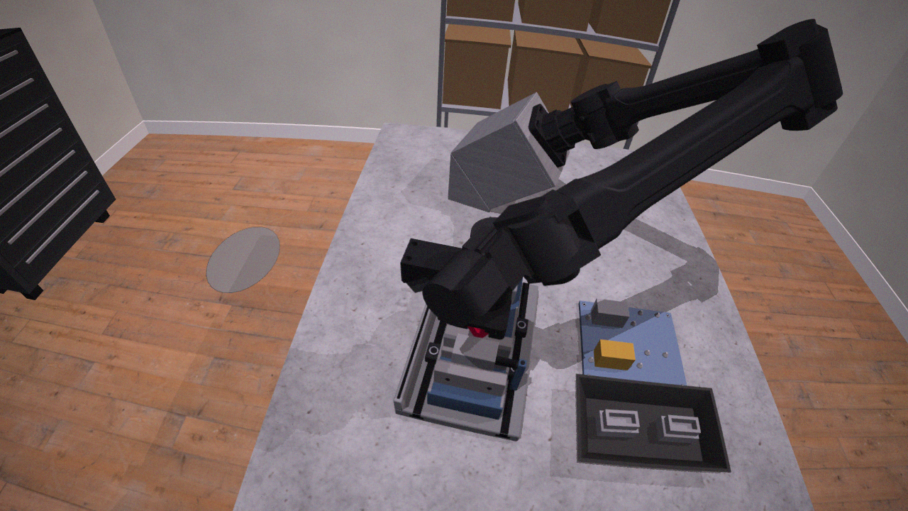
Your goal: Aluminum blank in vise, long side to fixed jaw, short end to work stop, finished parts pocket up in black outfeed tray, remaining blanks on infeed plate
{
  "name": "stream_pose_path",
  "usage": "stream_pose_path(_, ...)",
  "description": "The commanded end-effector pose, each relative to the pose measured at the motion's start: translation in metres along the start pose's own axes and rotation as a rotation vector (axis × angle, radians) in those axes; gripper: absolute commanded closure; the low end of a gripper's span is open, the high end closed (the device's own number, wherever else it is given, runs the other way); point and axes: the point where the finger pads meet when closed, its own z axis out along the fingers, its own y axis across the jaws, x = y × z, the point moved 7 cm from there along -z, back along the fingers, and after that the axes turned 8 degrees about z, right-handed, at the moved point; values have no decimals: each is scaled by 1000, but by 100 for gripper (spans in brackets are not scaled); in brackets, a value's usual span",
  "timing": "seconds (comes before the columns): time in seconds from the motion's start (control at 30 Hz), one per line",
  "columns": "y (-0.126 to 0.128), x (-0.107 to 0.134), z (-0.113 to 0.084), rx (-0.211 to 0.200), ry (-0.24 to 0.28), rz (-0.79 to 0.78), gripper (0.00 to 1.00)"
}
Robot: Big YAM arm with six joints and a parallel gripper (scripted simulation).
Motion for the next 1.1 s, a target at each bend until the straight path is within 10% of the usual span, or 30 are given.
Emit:
stream_pose_path(0.0, 15, 9, 3, -6, 0, -29, 100)
stream_pose_path(1.07, 22, 10, 4, 3, 2, -19, 100)
